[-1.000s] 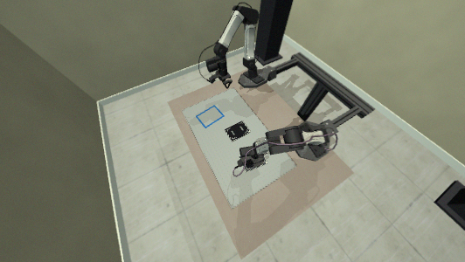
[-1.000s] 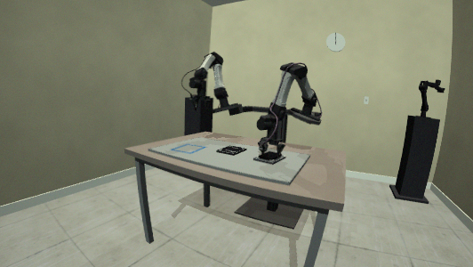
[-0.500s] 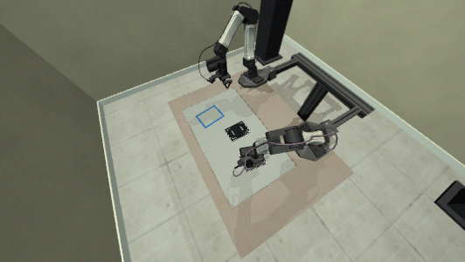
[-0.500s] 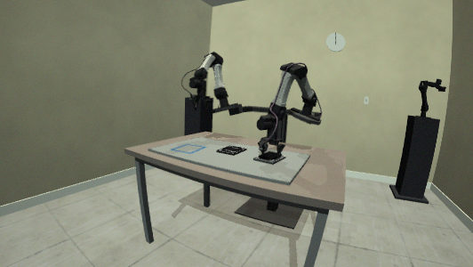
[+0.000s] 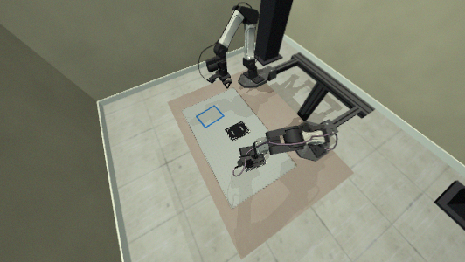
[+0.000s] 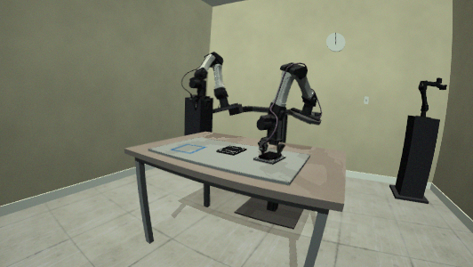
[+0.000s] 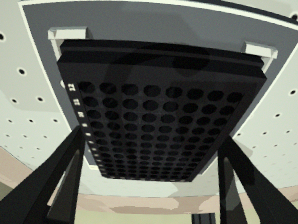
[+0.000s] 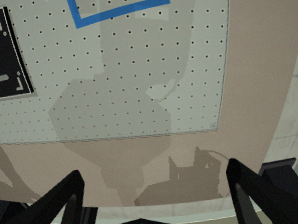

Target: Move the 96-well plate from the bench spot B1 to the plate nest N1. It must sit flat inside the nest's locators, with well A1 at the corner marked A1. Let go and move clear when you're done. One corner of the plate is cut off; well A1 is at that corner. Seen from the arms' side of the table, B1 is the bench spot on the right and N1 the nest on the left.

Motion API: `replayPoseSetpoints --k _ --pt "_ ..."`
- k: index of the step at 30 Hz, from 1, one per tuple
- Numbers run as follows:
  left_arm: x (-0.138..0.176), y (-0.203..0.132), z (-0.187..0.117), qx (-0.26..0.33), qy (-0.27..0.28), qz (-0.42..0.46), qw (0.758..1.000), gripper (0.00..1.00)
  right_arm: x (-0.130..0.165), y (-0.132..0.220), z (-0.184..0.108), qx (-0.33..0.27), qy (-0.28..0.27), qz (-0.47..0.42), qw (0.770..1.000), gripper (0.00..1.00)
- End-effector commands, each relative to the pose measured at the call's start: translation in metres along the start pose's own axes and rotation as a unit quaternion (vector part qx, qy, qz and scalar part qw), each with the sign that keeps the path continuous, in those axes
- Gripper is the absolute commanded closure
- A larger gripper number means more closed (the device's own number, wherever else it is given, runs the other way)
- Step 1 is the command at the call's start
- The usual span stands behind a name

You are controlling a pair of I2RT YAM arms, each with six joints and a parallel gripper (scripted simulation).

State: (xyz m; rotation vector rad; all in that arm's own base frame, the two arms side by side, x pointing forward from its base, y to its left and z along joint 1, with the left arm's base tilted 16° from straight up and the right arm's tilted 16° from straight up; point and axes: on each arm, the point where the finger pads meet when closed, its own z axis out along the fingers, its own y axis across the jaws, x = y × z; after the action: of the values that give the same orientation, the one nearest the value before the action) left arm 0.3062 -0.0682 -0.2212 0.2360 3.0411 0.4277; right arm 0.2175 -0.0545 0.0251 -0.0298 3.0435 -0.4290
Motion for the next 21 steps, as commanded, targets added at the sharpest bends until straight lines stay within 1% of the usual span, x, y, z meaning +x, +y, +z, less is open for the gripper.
replayPoseSetpoints --k 1,4,21 --pt "-0.0079 -0.0032 -0.0137 -0.001 -0.012 0.002 1.0 0.0 -0.012 -0.0012 -0.0093 -0.006 -0.02 0.003 1.0 0.0" --pt "-0.0039 -0.0022 -0.0148 -0.002 -0.008 0.003 1.0 0.0 -0.012 -0.0012 -0.0093 -0.006 -0.02 0.003 1.0 0.0" --pt "-0.0035 -0.0007 -0.0232 -0.001 -0.009 0.001 1.0 0.0 -0.012 -0.0012 -0.0093 -0.006 -0.02 0.003 1.0 0.0"
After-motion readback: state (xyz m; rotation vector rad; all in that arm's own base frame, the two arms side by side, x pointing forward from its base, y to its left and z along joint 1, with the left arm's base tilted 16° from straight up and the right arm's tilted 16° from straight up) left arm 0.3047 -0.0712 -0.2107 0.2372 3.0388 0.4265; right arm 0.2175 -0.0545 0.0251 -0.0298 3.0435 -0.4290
